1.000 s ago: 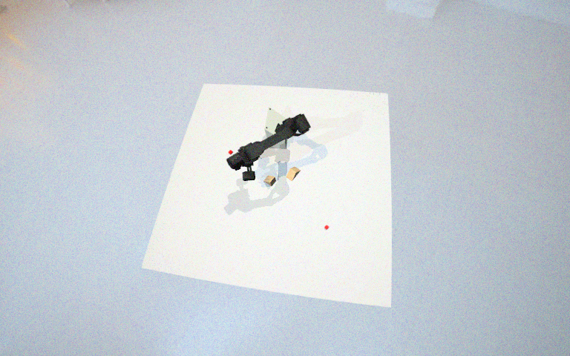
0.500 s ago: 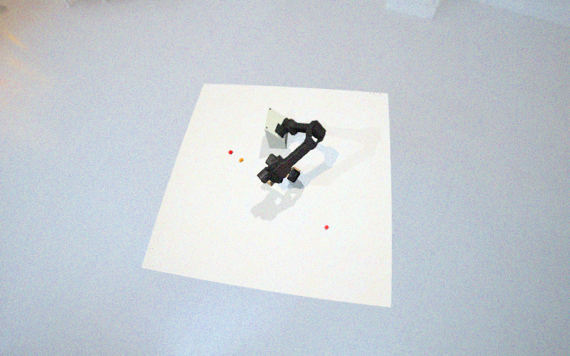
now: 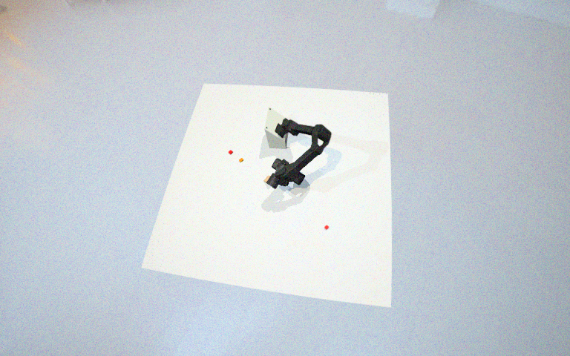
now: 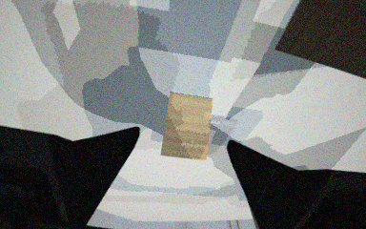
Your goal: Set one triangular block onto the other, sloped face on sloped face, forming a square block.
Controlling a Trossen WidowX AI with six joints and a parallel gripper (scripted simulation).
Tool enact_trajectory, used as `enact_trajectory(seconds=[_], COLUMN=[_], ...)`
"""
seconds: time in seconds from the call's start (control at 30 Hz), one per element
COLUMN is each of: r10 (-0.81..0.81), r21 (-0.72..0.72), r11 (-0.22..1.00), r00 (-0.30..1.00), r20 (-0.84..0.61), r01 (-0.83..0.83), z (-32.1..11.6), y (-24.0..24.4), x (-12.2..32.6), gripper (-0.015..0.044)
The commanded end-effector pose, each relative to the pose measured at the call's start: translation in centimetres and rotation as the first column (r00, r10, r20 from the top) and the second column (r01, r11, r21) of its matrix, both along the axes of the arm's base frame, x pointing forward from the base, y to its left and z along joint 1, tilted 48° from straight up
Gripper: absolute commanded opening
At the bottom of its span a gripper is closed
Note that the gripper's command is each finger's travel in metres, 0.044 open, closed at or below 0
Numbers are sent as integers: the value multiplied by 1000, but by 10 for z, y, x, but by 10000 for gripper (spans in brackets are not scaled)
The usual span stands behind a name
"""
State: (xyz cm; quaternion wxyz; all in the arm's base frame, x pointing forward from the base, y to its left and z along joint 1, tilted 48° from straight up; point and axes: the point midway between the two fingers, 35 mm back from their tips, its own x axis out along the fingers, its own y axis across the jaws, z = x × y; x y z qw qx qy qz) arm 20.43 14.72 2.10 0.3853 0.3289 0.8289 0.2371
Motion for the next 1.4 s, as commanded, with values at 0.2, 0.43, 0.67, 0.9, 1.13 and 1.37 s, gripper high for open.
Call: enact_trajectory(seconds=[0.2, 0.43, 0.67, 0.9, 1.13, 1.37], r10=[-5, 0, 0, 0, -2, -4], r21=[11, 9, 9, 9, 3, -4], r11=[1000, 1000, 1000, 1000, 1000, 1000], r00=[1000, 1000, 1000, 1000, 1000, 1000], r20=[-4, 1, 1, 1, 4, 7], r01=[5, 0, 0, 0, 2, 4], z=[-8, -8, -8, -8, 0, 20], y=[14, 13, 13, 13, 2, -22], x=[-12, -11, -11, -11, -7, 0], gripper=[440, 361, 177, 111, 0, 0])
